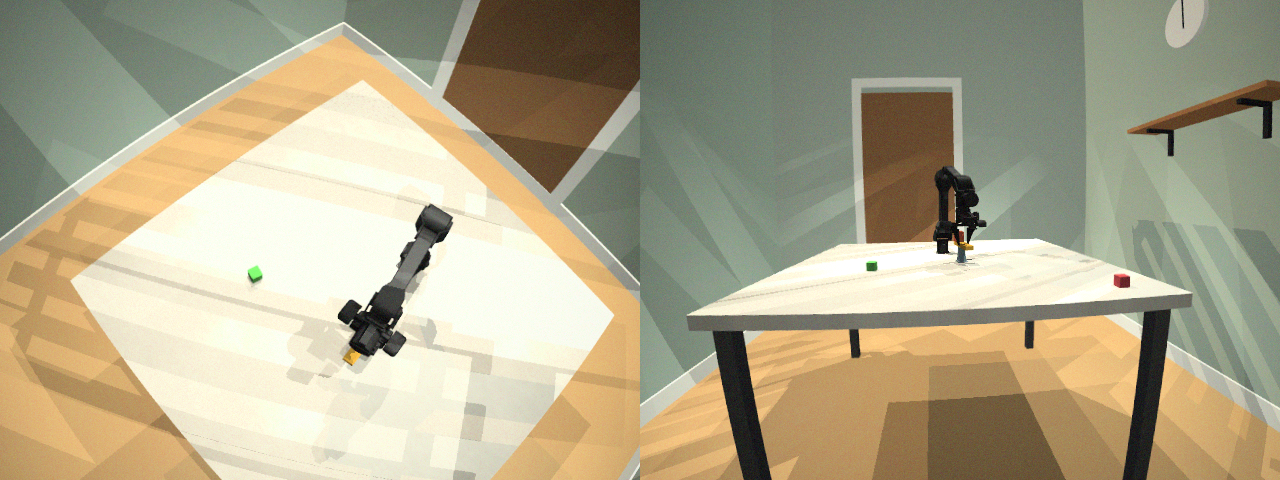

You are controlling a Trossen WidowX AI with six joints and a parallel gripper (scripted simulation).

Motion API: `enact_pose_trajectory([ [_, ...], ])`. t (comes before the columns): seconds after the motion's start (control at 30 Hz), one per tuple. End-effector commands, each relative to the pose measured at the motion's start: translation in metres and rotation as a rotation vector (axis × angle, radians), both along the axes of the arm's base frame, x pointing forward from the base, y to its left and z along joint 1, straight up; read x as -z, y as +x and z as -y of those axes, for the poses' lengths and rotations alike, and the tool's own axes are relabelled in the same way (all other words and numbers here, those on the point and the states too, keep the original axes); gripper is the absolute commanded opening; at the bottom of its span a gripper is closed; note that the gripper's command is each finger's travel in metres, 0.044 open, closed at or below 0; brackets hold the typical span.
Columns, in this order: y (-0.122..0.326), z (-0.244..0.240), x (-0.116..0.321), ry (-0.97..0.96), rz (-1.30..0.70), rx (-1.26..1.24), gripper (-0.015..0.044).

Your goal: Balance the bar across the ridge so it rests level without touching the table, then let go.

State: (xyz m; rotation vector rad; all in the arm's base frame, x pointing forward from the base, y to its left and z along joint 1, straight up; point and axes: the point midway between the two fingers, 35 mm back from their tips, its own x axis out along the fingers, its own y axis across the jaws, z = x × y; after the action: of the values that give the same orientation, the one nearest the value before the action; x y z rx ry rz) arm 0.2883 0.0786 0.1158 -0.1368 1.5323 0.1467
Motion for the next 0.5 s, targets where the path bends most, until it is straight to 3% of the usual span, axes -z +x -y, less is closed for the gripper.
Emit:
enact_pose_trajectory([
  [0.0, -0.0001, 0.0000, 0.0001, 0.000, 0.000, 0.000, 0.0173],
  [0.47, -0.0001, 0.0000, 0.0001, 0.000, 0.000, 0.000, 0.0185],
])
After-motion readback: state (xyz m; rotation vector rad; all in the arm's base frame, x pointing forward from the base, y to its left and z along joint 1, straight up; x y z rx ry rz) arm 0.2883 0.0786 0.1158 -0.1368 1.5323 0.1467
